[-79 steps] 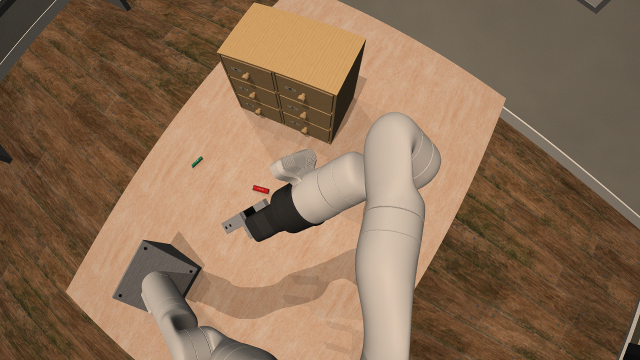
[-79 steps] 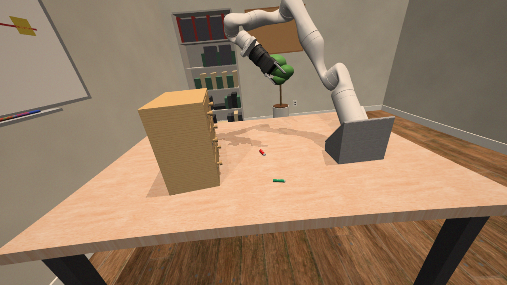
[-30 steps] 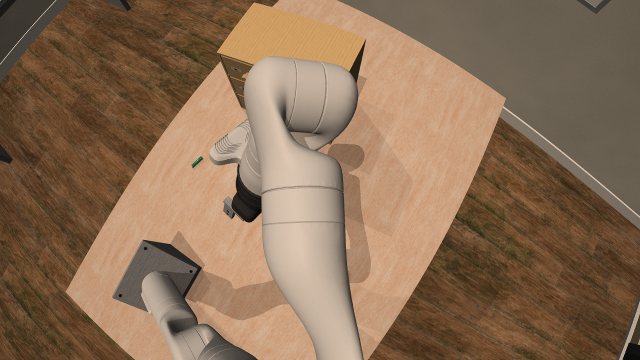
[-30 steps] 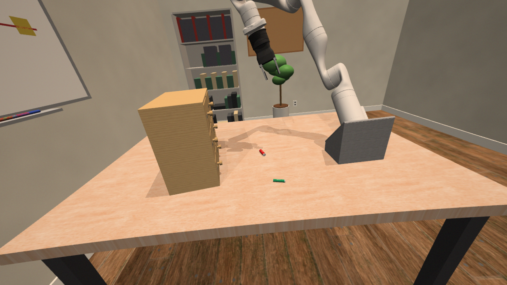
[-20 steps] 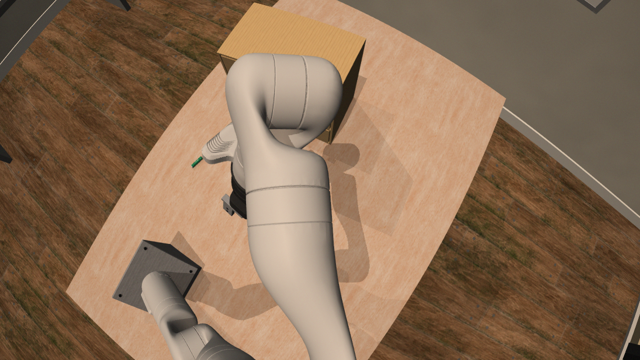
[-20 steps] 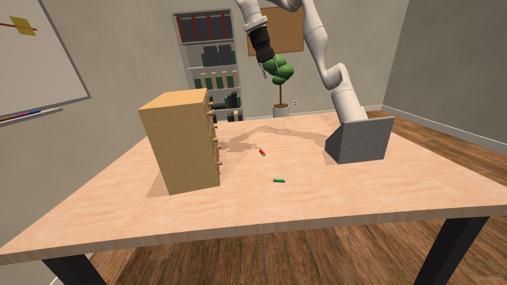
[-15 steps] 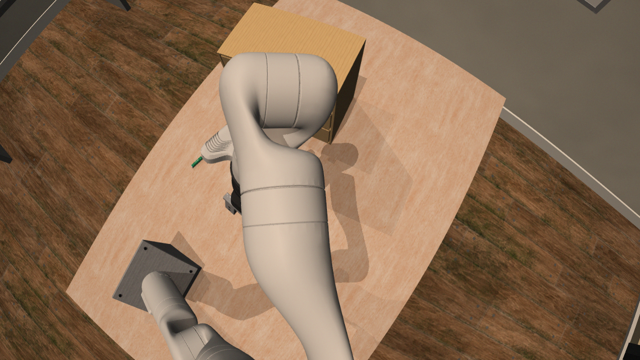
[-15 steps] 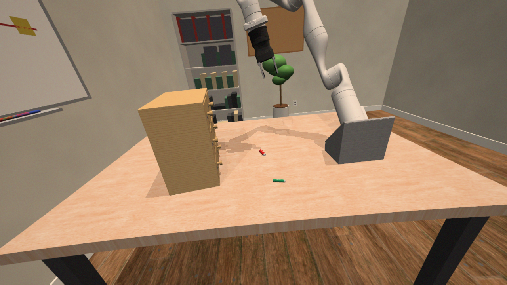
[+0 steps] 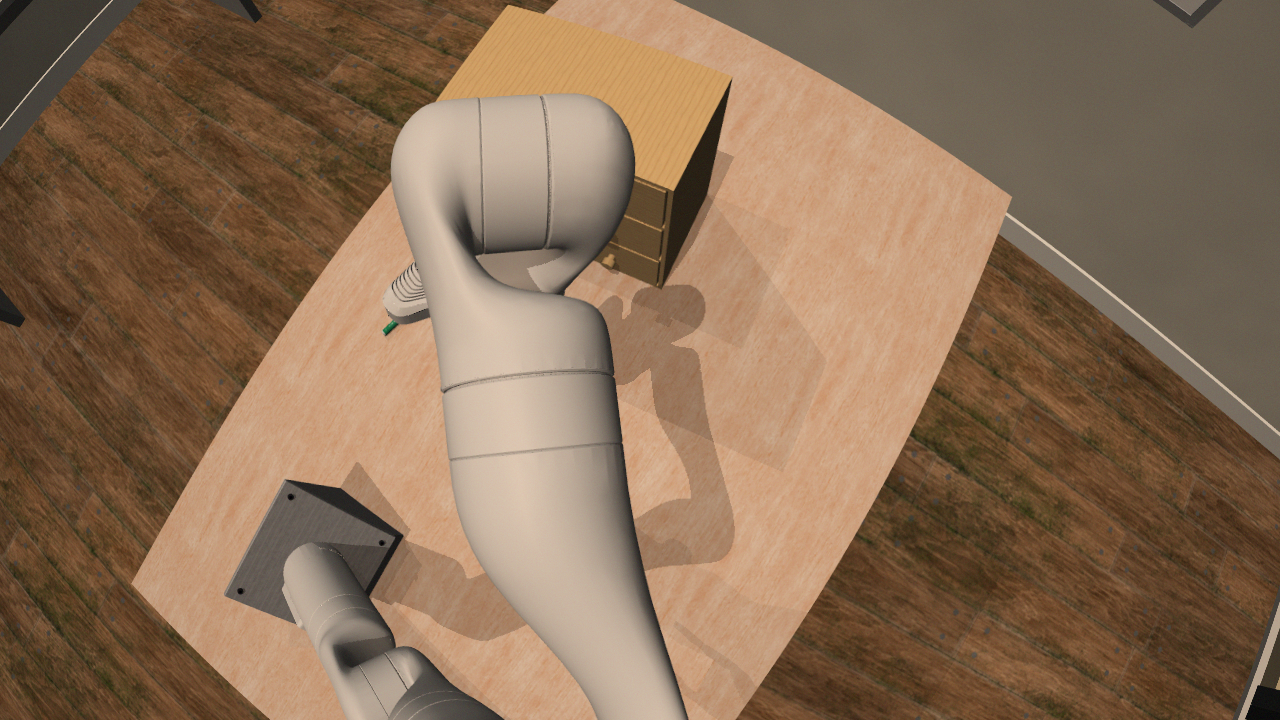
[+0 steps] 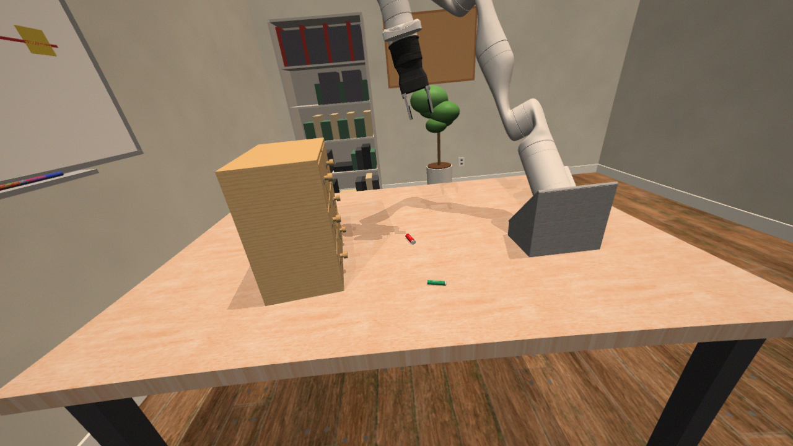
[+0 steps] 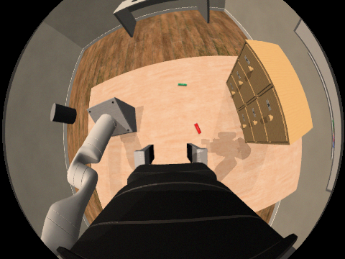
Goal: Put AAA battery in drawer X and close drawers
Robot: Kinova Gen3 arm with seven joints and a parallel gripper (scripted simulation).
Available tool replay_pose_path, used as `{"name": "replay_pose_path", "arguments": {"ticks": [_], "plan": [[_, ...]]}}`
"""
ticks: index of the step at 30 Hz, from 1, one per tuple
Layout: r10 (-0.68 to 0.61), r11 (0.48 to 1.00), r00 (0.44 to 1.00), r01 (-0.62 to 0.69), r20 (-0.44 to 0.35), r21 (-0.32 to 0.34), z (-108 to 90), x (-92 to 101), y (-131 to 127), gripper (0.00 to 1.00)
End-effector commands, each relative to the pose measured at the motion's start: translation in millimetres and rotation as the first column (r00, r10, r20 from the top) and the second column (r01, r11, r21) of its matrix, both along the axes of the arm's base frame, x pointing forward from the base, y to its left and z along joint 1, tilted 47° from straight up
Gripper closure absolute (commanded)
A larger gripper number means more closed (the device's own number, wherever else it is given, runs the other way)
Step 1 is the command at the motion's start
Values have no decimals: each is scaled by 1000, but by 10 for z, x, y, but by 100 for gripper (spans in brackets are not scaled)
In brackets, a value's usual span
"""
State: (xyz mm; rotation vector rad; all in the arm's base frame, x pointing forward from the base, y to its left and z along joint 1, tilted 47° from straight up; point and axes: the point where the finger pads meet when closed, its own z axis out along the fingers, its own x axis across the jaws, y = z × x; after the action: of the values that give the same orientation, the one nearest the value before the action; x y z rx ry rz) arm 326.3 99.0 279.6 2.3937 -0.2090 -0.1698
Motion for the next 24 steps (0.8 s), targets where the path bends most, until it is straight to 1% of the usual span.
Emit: {"name": "replay_pose_path", "arguments": {"ticks": [1, 7, 8, 17, 18, 23, 24], "plan": [[37, 999, 999, -37, 15, -16, 20, 41, 45, 0], [37, 999, 999, -37, 15, -16, 20, 41, 45, 0], [69, 997, 997, -68, 28, -32, 38, 78, 82, 0], [69, 997, 997, -68, 28, -32, 38, 78, 82, 0], [98, 994, 994, -96, 39, -45, 55, 111, 118, 0], [98, 994, 994, -96, 39, -45, 55, 111, 118, 0], [123, 991, 991, -120, 48, -57, 70, 139, 150, 0]]}}
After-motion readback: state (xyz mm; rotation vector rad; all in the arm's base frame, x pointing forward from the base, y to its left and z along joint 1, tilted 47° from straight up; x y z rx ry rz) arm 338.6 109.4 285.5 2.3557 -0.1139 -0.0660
